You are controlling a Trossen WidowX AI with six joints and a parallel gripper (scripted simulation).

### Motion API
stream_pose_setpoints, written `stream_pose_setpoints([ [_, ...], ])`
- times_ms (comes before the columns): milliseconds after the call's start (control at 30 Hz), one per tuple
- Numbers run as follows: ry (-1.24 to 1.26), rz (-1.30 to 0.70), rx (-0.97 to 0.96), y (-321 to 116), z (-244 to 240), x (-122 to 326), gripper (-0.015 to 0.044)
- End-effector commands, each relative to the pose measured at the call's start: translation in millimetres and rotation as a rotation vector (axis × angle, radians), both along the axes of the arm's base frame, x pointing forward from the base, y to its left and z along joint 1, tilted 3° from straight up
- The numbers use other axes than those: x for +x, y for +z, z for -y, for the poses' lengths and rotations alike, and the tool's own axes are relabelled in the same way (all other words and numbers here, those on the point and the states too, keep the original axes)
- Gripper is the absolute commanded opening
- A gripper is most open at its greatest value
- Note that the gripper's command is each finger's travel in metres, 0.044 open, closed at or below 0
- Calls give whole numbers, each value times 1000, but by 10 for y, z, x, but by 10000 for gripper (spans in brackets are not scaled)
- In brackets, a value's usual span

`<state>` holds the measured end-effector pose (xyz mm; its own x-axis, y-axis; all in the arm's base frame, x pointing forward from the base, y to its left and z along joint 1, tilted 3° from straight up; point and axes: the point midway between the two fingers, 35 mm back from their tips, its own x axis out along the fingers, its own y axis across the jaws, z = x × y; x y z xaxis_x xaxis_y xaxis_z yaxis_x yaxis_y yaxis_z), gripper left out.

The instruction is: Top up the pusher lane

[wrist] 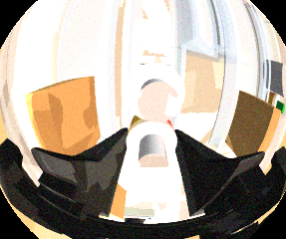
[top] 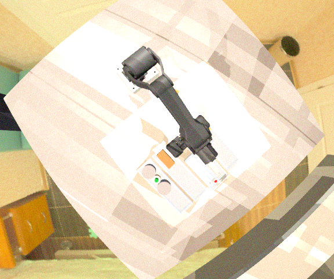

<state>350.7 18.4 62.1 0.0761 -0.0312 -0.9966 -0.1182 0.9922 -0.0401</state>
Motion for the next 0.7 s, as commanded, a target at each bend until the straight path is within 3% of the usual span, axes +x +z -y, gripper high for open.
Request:
stream_pose_setpoints([
  [0, -1, 9, 2, -27, -3, 27, 0],
  [667, -1, 8, 2, -30, 1, -7, 0],
])
